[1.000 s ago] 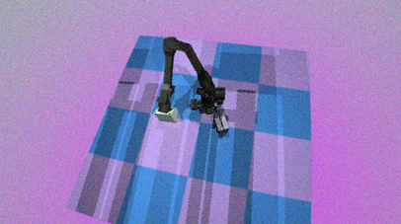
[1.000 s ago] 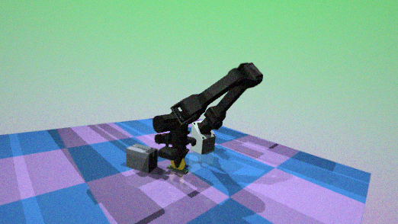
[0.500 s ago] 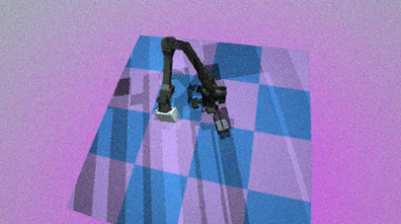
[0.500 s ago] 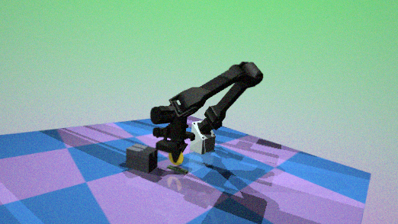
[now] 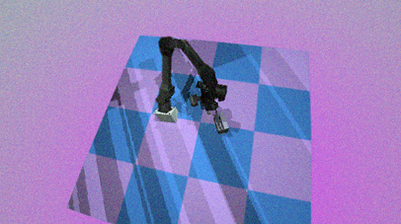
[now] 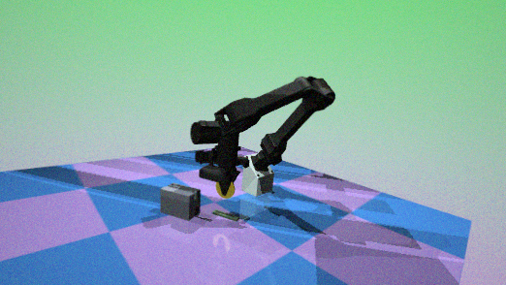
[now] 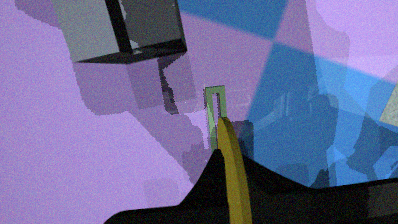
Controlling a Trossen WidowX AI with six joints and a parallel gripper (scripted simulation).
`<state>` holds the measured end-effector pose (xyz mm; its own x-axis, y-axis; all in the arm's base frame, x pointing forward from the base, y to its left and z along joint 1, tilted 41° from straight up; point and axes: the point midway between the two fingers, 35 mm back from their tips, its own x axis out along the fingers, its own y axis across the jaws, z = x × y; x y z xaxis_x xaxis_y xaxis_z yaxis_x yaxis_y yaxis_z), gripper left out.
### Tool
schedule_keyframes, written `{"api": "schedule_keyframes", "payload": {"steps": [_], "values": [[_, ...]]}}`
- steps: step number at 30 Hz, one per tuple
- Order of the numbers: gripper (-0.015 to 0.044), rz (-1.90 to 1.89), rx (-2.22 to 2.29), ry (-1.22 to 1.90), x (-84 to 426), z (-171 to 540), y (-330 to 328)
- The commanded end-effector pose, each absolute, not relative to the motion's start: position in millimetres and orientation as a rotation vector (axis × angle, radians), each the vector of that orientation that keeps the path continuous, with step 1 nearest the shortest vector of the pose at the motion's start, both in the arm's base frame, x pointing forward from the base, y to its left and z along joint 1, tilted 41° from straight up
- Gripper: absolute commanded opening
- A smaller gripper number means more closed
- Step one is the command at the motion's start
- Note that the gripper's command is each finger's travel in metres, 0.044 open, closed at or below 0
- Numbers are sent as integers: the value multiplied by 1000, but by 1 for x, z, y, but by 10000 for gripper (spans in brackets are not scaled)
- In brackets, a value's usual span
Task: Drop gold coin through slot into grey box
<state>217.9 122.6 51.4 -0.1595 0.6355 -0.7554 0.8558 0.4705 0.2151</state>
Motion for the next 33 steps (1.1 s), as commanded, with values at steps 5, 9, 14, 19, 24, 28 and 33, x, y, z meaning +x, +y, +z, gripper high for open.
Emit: {"api": "schedule_keyframes", "payload": {"steps": [5, 9, 14, 19, 24, 28, 33], "values": [[0, -328, 1239, 1881, 218, 68, 110], [0, -328, 1235, 1888, 217, 76, 104], [0, -318, 1227, 1890, 218, 79, 101], [0, -249, 1180, 1885, 226, 76, 99], [0, -247, 1178, 1884, 232, 74, 97], [0, -247, 1178, 1883, 241, 71, 94], [0, -247, 1177, 1882, 252, 67, 90]]}}
